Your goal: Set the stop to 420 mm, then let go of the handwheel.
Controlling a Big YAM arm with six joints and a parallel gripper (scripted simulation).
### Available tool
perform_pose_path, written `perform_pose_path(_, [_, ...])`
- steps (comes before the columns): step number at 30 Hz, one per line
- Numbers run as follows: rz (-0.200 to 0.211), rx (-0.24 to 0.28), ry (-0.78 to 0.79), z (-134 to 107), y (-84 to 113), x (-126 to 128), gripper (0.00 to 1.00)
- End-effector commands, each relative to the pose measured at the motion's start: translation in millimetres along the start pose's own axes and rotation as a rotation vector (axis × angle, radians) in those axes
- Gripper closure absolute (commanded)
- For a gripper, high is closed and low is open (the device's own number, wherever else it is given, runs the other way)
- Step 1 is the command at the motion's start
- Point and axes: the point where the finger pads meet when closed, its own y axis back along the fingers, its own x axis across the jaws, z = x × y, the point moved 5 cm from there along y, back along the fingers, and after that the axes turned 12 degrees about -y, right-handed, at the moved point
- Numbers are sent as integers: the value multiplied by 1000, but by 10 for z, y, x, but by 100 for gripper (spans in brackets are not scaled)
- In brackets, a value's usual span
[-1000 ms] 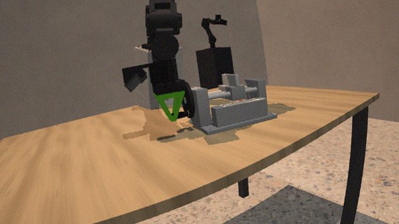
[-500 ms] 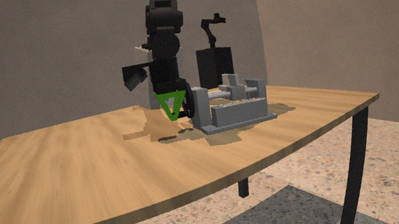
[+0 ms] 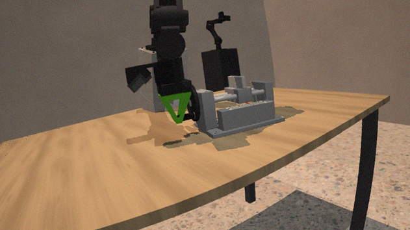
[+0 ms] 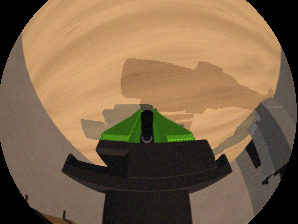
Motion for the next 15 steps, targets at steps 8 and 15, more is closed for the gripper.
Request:
perform_pose_path(8, [101, 12, 10, -169, 408, 462, 94])
perform_pose_path(15, [103, 12, 10, -181, 481, 512, 94])
